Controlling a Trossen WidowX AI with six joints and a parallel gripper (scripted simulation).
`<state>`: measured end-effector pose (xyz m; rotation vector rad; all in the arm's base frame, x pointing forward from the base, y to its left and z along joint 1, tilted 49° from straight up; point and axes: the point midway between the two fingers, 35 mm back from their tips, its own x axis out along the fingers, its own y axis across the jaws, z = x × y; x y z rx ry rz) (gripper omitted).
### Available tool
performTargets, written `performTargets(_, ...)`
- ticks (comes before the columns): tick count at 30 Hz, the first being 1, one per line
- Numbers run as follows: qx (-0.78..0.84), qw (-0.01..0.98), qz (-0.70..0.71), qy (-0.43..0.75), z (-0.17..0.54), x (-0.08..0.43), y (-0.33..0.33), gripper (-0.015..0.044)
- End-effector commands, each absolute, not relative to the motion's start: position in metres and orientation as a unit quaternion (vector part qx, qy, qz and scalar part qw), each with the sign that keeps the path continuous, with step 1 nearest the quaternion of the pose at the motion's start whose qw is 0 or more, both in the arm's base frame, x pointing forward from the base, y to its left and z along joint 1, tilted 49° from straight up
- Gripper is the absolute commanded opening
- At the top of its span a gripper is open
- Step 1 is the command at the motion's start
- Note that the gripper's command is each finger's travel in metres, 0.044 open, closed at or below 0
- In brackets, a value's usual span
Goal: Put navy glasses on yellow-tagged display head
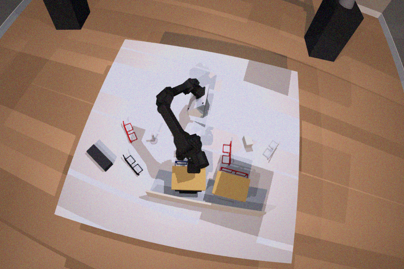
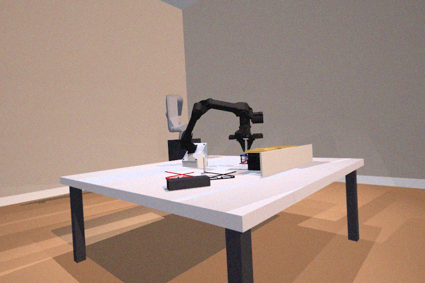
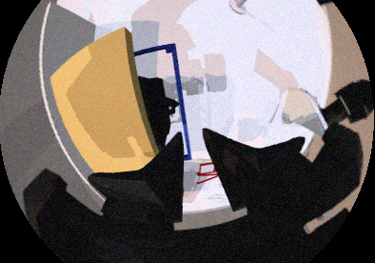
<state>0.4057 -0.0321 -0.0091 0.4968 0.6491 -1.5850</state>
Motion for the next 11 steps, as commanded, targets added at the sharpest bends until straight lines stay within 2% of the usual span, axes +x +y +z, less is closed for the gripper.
performTargets(1,0.219,0.628,-0.691,0.284,-0.005,0.391,-0.026,0.0107)
performTargets(11,0.218,0.627,-0.691,0.285,0.007,0.359,-0.015,0.0107)
